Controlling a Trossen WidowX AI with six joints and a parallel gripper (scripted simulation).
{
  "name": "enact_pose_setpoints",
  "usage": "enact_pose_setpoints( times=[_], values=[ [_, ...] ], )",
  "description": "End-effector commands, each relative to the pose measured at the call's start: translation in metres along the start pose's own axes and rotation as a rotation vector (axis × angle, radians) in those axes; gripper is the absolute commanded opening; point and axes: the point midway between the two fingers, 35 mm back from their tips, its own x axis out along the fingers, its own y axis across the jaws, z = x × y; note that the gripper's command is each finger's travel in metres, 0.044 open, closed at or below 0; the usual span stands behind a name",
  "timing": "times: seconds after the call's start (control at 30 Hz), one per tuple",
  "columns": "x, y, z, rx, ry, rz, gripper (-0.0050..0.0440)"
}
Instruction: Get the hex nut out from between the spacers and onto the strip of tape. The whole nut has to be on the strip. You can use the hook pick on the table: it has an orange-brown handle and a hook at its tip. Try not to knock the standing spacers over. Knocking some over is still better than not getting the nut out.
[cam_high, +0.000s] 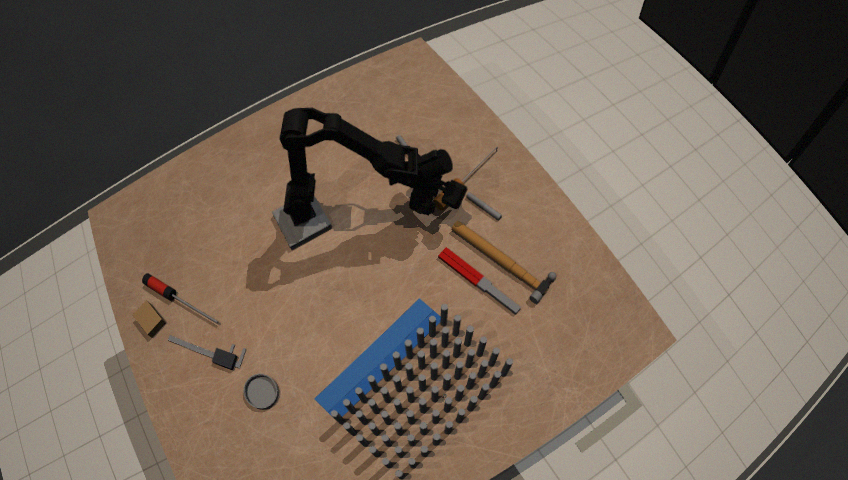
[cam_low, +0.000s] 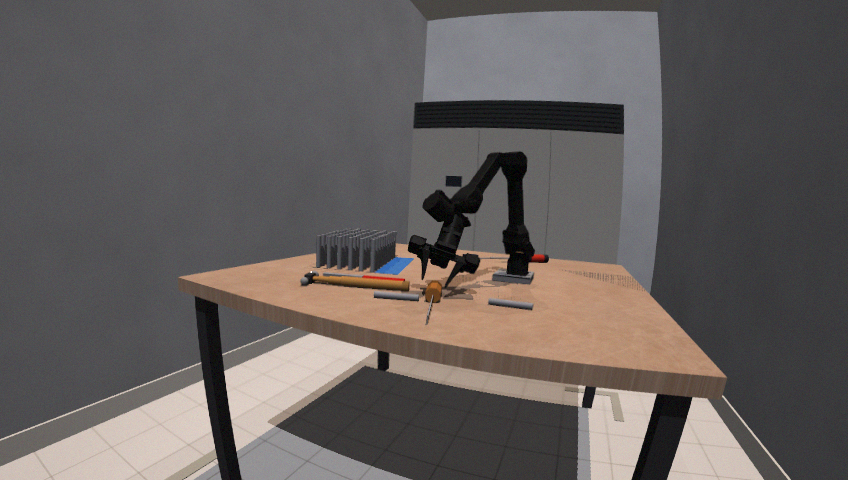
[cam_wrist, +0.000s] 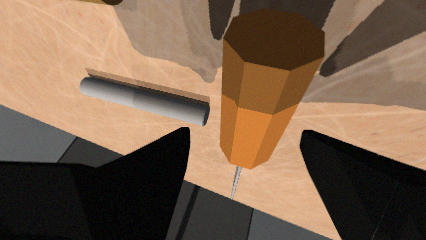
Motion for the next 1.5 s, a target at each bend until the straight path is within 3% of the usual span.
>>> enact_pose_setpoints(
  times=[0.0, 0.47, 0.5, 1.1, 1.3, 1.47],
  values=[
    [0.002, 0.001, -0.002, -0.007, 0.012, 0.011, 0.0280],
    [0.015, -0.004, 0.008, -0.006, 0.012, 0.012, 0.0280],
    [0.012, -0.001, 0.004, -0.011, 0.023, 0.023, 0.0256],
    [0.012, -0.001, 0.004, -0.011, 0.023, 0.023, 0.0149],
    [0.007, 0.001, -0.001, -0.060, 0.024, 0.041, 0.0005],
    [-0.004, 0.012, -0.014, -0.075, 0.030, 0.052, -0.0002]
  ],
)
